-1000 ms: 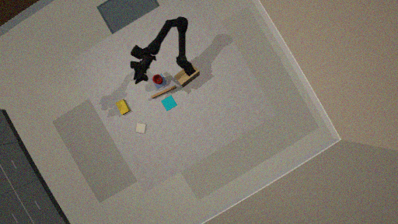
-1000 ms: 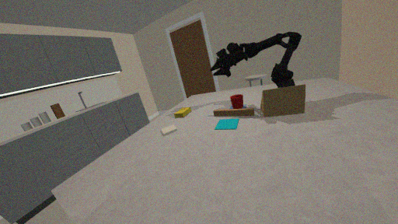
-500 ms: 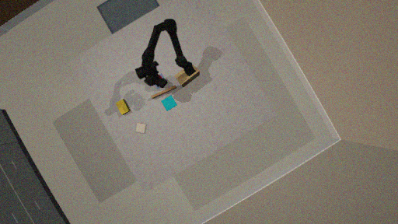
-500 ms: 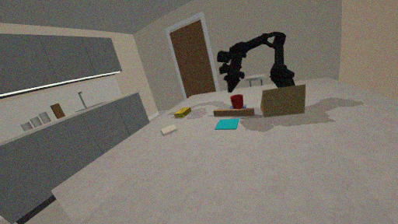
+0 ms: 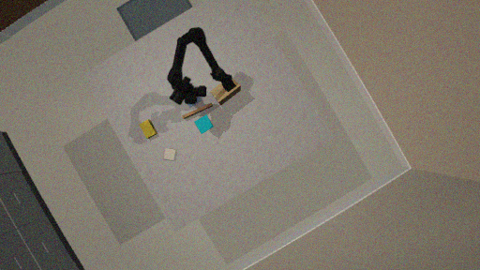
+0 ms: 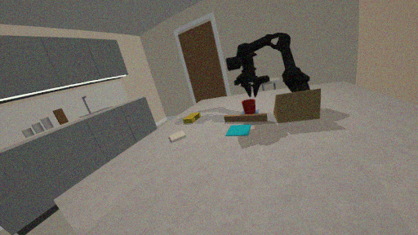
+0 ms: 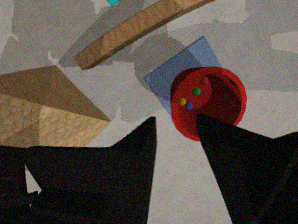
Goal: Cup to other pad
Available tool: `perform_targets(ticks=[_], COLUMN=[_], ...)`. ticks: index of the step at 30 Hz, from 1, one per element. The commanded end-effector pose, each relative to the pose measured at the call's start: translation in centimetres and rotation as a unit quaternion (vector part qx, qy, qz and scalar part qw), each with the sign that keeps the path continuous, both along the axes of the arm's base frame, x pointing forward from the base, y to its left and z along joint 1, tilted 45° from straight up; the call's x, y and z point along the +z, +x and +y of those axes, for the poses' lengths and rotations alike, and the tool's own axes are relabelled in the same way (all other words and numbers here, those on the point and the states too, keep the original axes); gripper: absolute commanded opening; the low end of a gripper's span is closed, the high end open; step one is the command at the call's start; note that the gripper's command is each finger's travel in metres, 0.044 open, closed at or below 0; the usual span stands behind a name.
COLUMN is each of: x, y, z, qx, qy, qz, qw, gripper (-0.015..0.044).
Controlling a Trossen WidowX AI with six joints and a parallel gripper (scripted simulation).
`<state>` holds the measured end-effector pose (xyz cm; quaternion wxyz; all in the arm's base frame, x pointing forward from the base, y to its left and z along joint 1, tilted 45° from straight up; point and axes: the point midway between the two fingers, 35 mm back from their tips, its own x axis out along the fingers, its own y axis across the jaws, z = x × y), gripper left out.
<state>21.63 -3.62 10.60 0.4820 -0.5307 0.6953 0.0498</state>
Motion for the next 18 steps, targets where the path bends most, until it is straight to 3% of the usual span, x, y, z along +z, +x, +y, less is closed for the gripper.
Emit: perform_targets(ticks=[1, 18], x=[0.3, -1.4], y=[0.1, 0.4], z=[-0.1, -1.5], qx=[0.008, 0.009], qy=[-0.01, -0.008], qz=[0.012, 0.012], qw=[1.0, 1.0], gripper=[0.0148, 0.0148])
